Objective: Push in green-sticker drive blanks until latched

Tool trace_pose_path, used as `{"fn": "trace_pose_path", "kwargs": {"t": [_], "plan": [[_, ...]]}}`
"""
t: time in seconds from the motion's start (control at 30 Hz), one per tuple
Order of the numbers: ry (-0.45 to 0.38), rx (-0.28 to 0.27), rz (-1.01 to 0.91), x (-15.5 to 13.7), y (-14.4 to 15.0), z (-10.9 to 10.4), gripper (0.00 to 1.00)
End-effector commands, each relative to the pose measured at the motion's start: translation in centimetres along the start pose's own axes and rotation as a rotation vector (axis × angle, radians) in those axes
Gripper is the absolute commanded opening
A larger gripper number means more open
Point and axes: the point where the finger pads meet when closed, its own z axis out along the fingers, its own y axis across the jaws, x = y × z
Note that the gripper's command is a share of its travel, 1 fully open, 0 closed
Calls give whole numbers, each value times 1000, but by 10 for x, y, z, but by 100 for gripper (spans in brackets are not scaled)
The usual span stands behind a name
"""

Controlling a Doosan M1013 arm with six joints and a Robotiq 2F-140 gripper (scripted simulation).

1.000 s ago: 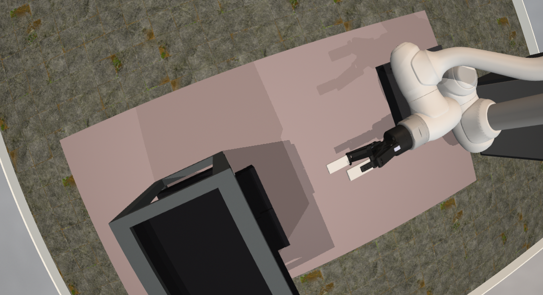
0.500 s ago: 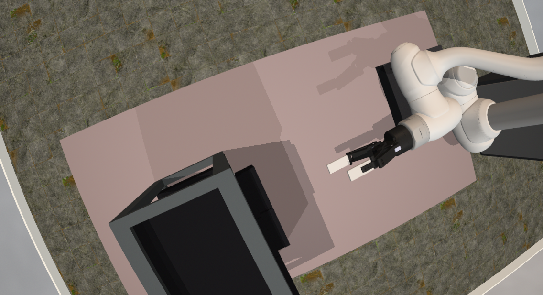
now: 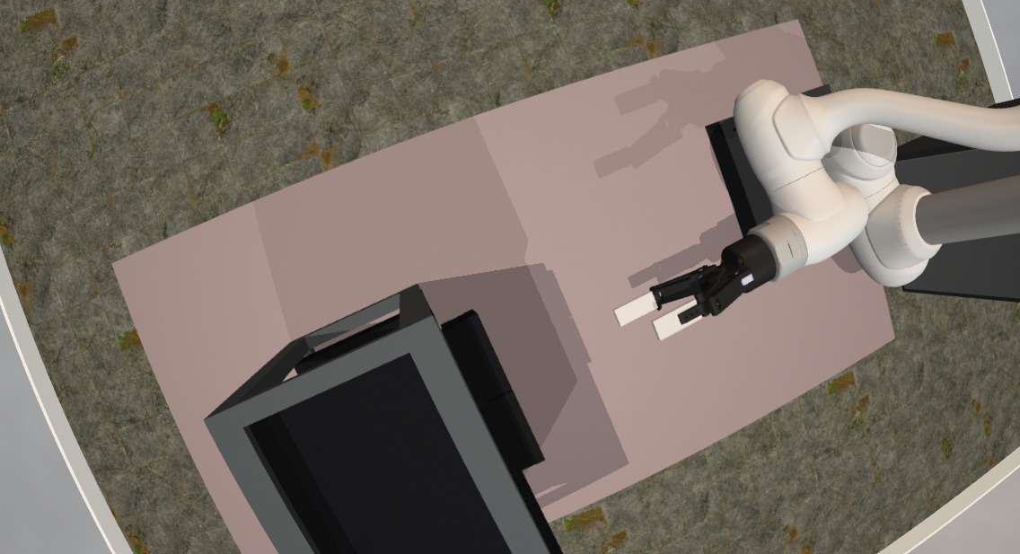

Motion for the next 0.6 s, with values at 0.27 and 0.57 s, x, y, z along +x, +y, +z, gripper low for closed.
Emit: {"fn": "trace_pose_path", "kwargs": {"t": [0.27, 0.57], "plan": [[0, 0, 0, 0, 0, 0, 100], [0, 0, 0, 0, 0, 0, 100]]}}
